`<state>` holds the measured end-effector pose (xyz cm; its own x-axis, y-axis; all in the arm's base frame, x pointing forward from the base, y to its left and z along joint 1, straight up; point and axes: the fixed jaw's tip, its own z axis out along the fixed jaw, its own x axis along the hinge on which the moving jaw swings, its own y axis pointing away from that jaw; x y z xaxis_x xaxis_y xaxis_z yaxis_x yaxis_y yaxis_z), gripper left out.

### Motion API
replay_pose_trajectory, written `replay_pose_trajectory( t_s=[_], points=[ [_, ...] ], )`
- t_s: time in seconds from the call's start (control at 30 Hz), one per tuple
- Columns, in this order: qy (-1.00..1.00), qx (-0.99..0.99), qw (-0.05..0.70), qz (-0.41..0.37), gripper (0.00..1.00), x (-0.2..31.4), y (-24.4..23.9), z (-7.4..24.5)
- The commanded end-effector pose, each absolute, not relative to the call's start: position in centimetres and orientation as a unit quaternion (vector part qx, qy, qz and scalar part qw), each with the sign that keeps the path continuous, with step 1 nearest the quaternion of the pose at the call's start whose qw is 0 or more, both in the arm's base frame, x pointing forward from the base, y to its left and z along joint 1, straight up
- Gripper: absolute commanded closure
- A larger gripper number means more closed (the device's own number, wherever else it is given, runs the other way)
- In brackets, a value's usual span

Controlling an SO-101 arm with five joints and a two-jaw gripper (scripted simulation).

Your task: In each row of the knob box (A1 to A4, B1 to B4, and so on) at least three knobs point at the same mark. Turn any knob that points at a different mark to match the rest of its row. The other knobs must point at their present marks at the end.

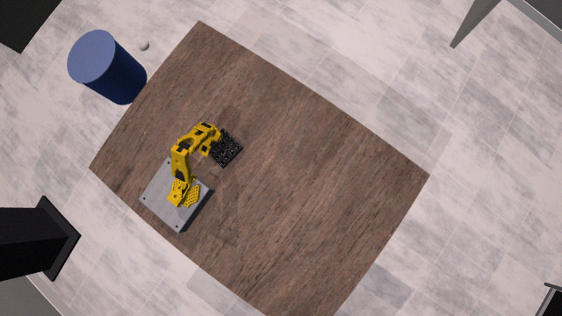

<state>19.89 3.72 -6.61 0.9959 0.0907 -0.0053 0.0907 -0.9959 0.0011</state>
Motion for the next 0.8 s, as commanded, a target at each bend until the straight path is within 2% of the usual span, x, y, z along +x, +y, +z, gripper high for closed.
replay_pose_trajectory(
  t_s=[0.0,0.77],
  points=[
    [0.045,0.999,0.001,-0.003,0.94,19.79,3.76,-6.59],
    [0.045,0.999,0.001,-0.003,0.92,19.81,3.71,-6.37]
  ],
)
